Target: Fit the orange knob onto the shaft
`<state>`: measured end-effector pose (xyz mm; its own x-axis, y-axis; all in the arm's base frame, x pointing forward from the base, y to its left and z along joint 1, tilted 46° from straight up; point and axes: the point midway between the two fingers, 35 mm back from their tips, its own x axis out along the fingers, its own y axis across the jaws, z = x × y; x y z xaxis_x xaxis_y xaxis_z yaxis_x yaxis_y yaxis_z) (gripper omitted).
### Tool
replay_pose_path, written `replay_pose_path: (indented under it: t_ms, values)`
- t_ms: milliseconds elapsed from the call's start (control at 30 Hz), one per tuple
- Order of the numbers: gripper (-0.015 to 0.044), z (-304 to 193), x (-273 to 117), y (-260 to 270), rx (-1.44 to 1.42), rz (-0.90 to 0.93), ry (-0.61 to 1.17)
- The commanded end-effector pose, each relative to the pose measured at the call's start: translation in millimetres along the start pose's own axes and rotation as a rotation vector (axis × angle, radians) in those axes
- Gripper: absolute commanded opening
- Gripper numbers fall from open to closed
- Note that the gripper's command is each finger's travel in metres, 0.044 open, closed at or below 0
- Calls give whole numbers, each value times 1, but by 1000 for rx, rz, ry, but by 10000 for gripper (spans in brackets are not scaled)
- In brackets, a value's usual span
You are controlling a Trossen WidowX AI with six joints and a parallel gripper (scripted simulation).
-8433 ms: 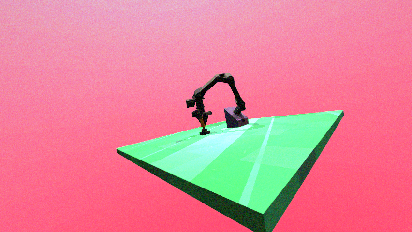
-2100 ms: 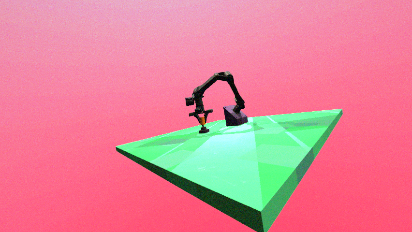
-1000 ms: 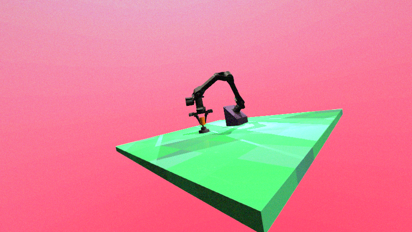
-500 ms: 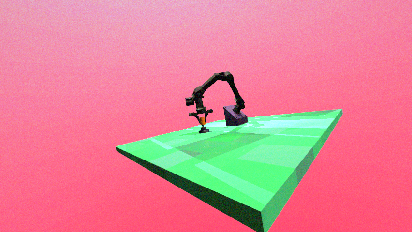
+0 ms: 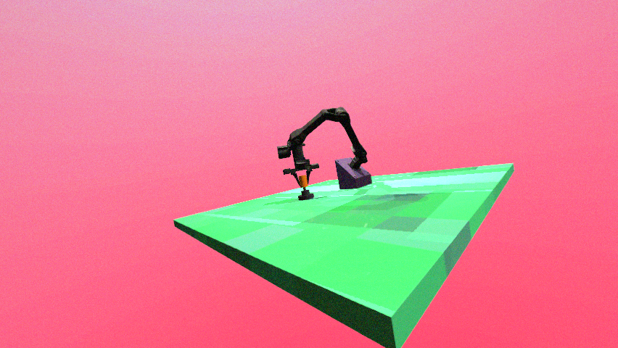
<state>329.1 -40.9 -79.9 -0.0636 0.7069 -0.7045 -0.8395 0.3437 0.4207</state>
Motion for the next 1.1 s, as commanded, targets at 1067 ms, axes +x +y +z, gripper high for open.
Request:
replay_pose_path:
  t_ms: [1067]
  values:
    - [0, 2, -2, 0, -30, -9, -1]
